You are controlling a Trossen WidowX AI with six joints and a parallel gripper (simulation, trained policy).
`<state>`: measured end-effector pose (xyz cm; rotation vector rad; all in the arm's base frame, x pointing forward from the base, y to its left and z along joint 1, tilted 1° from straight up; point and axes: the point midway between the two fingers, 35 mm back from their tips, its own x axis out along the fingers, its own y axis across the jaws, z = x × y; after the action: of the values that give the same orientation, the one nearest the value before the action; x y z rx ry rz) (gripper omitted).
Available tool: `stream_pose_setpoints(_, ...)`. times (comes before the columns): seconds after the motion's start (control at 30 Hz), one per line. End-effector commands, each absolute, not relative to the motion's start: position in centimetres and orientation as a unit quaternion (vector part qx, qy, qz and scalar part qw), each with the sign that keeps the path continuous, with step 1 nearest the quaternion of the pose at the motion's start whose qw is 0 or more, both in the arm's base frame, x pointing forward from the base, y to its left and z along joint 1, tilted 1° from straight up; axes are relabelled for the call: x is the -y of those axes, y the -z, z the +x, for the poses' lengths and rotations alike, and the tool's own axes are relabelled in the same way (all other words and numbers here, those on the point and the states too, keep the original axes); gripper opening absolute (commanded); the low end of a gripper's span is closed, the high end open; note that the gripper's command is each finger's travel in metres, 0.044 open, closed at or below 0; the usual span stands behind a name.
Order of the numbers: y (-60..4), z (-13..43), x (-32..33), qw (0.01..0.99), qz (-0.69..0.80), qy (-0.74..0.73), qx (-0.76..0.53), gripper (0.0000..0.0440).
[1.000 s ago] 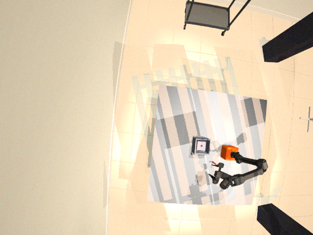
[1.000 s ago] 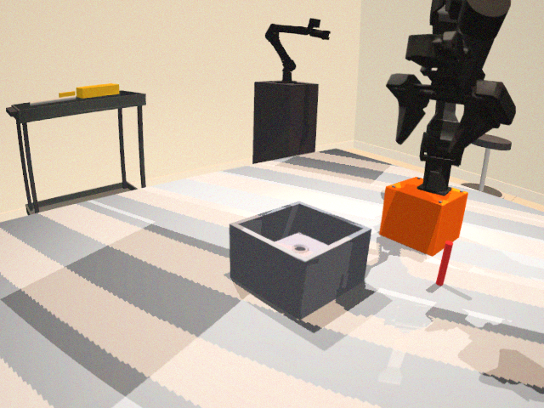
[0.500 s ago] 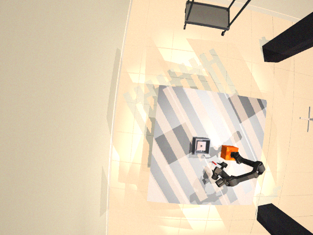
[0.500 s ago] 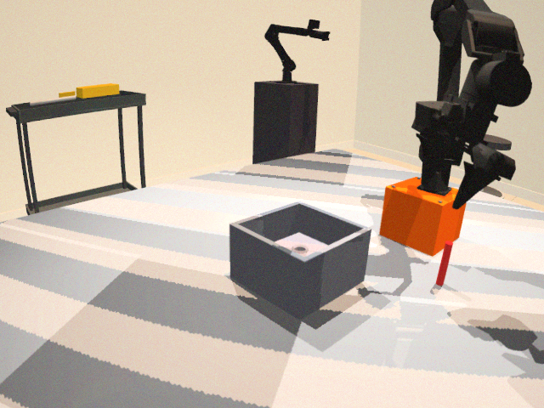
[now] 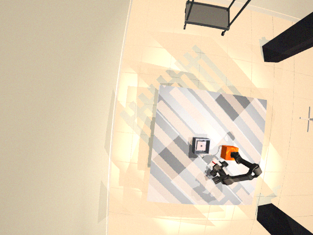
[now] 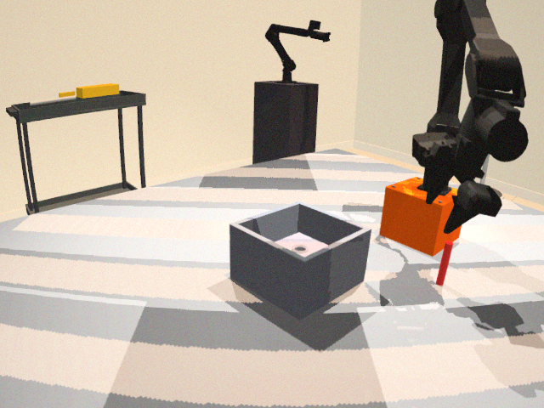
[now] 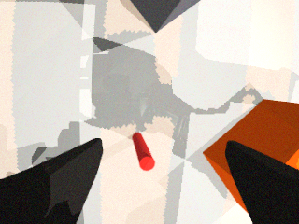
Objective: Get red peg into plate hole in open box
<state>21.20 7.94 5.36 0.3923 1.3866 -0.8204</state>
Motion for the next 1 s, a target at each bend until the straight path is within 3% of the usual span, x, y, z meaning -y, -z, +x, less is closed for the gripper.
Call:
stream_pose_setpoints(0.0, -4.1, 20.8, -7.9, 0.664, 0.181, 0.382, -0.617, 0.0379)
stream_pose_setpoints(0.7, 3.2, 20.0, -9.1, 0.665, 0.242, 0.388, -0.59, 0.0373)
stream_pose_setpoints(0.8, 3.8, 19.6, -9.1, 0.663, 0.245, 0.388, -0.591, 0.0333)
stream_pose_setpoints(0.97, 4.5, 19.0, -9.2, 0.651, 0.252, 0.394, -0.598, 0.0215)
